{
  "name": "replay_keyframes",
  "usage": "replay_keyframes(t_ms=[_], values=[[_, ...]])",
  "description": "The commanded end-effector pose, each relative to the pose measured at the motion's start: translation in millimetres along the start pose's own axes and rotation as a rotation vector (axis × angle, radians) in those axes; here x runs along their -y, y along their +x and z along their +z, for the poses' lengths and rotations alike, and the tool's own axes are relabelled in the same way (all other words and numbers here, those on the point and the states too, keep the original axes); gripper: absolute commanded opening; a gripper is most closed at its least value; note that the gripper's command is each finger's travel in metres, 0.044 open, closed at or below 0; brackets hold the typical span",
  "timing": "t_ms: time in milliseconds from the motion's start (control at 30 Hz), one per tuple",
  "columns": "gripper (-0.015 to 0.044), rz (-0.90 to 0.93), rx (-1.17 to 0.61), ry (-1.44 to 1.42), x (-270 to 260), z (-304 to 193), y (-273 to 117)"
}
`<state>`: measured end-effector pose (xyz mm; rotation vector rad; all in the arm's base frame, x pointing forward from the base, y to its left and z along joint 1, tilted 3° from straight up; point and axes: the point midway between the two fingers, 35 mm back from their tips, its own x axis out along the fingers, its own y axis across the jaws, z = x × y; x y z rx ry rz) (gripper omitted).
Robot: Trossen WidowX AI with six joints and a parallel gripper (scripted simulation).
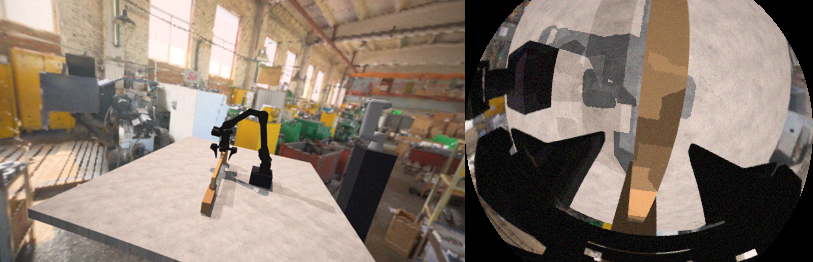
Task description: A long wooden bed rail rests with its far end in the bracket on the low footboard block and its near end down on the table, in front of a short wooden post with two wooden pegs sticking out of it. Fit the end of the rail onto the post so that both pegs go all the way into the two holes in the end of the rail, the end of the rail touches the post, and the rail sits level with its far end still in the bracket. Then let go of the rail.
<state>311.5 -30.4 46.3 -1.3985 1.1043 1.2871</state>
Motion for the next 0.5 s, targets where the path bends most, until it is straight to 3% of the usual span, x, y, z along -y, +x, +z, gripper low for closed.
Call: replay_keyframes(t_ms=[0, 467], values=[[0.044, -0.005, -0.003, -0.003, 0.8, 21.2, -21.4], [0.044, -0.006, -0.002, -0.003, 0.2, 27.9, -28.1]])
